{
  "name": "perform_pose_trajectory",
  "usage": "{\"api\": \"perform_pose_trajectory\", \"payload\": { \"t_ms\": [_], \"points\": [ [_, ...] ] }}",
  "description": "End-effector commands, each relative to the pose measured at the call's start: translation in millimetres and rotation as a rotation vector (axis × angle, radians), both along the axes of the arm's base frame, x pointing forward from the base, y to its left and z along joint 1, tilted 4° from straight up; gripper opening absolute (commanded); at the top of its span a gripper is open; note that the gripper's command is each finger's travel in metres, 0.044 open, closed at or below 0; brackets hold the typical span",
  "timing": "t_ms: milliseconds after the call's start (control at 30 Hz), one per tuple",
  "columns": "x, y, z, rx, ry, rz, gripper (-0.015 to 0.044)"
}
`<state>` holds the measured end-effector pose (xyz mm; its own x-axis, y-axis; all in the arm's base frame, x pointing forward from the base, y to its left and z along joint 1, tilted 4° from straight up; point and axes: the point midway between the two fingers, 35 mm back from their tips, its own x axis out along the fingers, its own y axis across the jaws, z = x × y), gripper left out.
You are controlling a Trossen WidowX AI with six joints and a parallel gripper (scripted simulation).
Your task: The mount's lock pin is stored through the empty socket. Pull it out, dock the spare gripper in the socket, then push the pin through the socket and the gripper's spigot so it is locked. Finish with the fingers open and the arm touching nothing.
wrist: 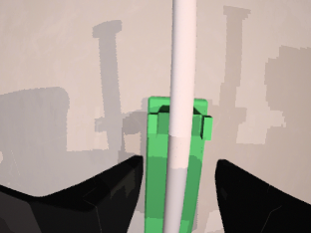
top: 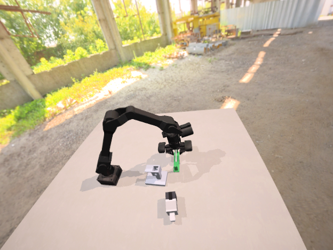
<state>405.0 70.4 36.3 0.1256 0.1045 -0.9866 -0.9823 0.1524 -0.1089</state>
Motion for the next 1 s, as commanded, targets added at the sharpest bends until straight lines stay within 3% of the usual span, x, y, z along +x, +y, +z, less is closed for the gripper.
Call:
{"api": "perform_pose_trajectory", "payload": {
  "t_ms": [0,67,267,367,967],
  "points": [
    [-1.9,0.2,-2.7,0.003,0.006,0.003,0.0180],
    [-2.0,0.2,-2.7,0.002,0.006,0.003,0.0180],
    [-2.0,0.2,-2.7,0.002,0.006,0.003,0.0023],
    [-2.0,0.2,-2.7,0.002,0.006,0.003,0.0003],
    [-5.3,-0.2,14.9,0.000,0.015,0.002,0.0000]
  ]
}}
